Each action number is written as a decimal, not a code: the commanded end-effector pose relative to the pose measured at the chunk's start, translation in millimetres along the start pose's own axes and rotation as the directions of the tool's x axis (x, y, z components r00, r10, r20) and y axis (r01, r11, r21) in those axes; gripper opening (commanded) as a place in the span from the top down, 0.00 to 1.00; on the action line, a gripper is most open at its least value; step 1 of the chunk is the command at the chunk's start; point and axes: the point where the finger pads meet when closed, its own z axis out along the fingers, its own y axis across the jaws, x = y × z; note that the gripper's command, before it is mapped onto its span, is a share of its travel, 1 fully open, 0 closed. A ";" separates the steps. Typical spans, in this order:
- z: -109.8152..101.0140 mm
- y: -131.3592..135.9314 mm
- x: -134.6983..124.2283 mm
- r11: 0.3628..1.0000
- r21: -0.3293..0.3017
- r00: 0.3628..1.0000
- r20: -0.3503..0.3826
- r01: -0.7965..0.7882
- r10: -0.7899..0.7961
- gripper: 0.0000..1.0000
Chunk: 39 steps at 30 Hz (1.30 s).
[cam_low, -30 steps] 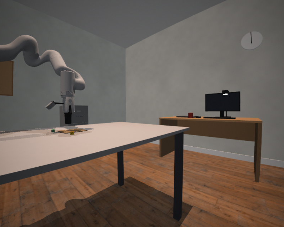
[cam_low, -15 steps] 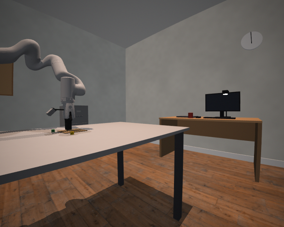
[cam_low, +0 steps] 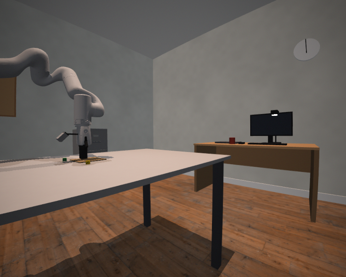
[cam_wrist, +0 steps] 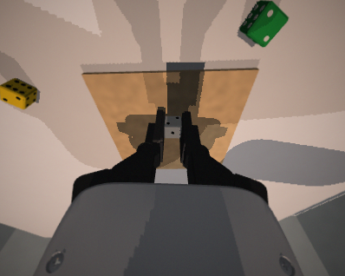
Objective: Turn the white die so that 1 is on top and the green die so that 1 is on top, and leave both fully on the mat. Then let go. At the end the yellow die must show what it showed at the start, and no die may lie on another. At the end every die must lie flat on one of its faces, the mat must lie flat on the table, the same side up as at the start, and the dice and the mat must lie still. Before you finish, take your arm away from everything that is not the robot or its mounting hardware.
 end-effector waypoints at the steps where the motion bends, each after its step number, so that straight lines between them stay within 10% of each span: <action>1: -0.7 -0.1 -0.8 1.000 0.000 1.000 0.001 0.000 0.000 0.89; 39: 3.0 -0.1 -0.8 1.000 0.000 1.000 0.001 0.000 0.000 0.89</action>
